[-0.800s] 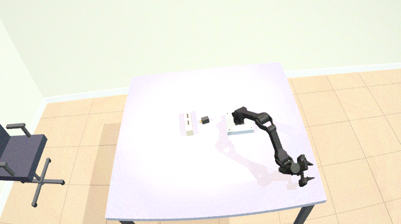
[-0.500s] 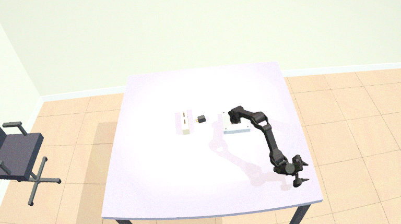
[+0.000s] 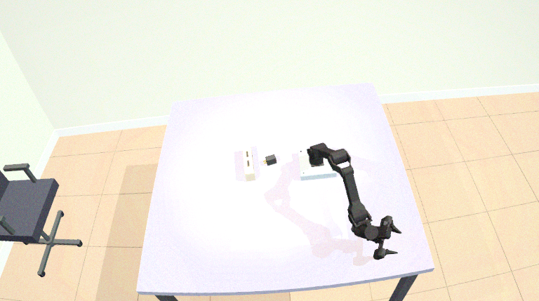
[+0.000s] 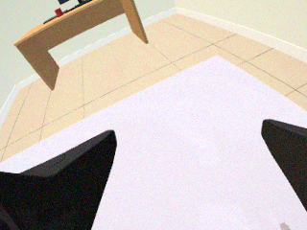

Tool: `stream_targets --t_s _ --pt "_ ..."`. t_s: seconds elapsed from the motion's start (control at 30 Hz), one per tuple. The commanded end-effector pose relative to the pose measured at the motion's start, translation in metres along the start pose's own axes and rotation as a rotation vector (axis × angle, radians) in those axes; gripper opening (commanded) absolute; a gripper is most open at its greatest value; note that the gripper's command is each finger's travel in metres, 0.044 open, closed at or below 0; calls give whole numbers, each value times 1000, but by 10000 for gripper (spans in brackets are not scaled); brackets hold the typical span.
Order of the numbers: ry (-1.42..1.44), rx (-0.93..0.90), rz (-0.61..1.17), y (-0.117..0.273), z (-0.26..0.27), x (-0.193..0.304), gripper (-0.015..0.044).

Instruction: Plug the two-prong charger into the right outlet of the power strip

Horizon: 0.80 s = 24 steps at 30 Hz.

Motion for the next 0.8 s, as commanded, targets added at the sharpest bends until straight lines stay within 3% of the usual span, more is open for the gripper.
stream_targets --t_s 0.0,0.77 --pt "-25 53 17 21 -9 2 440" --pt "-197 345 99 142 -53 25 440"
Point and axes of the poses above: the point midway between the two fingers, 35 mm back from their tips, its own y axis back along the fingers, its own z axis across the jaws, x = y × z, the point moved 9 cm from there along y, back along the fingers, and after that the axes turned 2 degrees about y, right-handed, at the moved point
